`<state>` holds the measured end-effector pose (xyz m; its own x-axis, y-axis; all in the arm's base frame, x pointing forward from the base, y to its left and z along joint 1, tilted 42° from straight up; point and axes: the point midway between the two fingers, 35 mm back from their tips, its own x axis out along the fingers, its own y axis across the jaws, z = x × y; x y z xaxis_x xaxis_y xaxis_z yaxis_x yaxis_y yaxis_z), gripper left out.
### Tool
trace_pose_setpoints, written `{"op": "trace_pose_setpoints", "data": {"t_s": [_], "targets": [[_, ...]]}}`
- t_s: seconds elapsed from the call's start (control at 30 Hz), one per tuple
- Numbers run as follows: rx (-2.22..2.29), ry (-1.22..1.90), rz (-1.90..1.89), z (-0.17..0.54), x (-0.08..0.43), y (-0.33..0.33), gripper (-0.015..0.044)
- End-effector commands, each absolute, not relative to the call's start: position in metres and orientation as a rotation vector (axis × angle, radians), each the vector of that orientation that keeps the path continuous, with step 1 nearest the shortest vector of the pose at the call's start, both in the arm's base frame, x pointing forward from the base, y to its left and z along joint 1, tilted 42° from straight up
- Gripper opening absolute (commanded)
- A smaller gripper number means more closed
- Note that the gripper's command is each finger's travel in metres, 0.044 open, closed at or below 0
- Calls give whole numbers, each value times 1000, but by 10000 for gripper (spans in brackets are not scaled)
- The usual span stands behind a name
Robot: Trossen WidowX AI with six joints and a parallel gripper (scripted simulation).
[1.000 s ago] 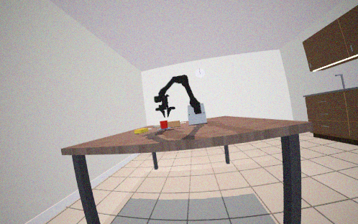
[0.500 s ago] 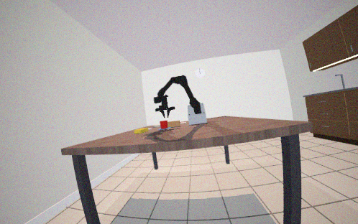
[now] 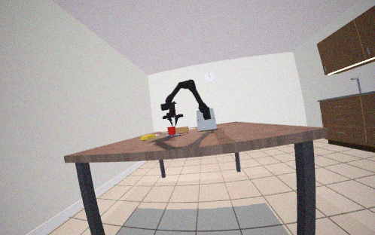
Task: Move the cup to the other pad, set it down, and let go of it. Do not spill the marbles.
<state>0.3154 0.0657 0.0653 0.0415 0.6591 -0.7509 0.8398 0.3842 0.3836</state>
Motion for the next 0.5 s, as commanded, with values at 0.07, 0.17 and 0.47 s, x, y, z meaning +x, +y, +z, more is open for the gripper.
{"op": "trace_pose_setpoints", "data": {"t_s": [0.07,0.17,0.47], "targets": [[1344,1693,-243,54,314,74,148],[1345,1693,-242,50,314,77,148],[1346,1693,-241,39,314,87,148]]}}
